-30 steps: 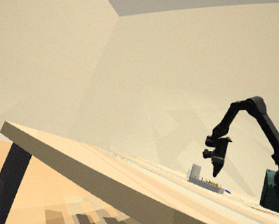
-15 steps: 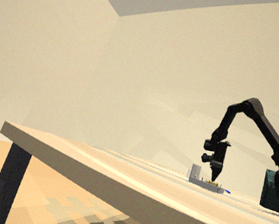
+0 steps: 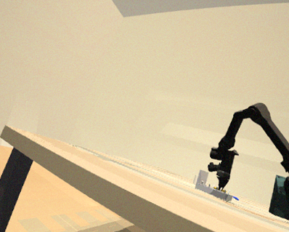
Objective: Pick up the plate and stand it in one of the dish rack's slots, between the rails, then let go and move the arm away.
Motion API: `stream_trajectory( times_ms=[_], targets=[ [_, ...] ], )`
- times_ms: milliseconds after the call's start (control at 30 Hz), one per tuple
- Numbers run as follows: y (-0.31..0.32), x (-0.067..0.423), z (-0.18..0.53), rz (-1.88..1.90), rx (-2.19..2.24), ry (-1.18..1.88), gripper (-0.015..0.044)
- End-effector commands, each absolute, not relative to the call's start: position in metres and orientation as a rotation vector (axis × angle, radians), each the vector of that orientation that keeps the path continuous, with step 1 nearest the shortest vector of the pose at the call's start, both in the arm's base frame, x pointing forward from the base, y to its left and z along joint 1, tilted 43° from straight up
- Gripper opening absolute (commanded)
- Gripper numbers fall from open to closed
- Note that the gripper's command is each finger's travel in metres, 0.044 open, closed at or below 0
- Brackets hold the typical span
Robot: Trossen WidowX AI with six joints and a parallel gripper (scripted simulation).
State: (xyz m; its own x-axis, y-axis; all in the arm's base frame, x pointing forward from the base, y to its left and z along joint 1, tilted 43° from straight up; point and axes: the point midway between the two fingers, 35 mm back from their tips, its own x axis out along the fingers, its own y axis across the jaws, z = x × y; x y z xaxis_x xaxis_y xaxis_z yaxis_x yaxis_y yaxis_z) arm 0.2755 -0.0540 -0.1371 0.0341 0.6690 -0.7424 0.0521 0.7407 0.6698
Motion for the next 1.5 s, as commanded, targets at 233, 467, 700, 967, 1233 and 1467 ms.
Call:
stream_trajectory(
  times_ms=[233,467,700,967,1233,1467],
  targets=[
    [-0.053,0.276,-0.137,0.522,0.629,1.475,0.0327],
    [-0.053,0.276,-0.137,0.522,0.629,1.475,0.0280],
    [-0.074,0.282,-0.121,0.516,0.625,1.475,0.0097],
    [-0.110,0.286,-0.088,0.511,0.622,1.477,0.0000],
    [-0.141,0.285,-0.056,0.511,0.621,1.477,0.0000],
    [-0.162,0.284,-0.033,0.515,0.621,1.475,0.0000]
  ],
)
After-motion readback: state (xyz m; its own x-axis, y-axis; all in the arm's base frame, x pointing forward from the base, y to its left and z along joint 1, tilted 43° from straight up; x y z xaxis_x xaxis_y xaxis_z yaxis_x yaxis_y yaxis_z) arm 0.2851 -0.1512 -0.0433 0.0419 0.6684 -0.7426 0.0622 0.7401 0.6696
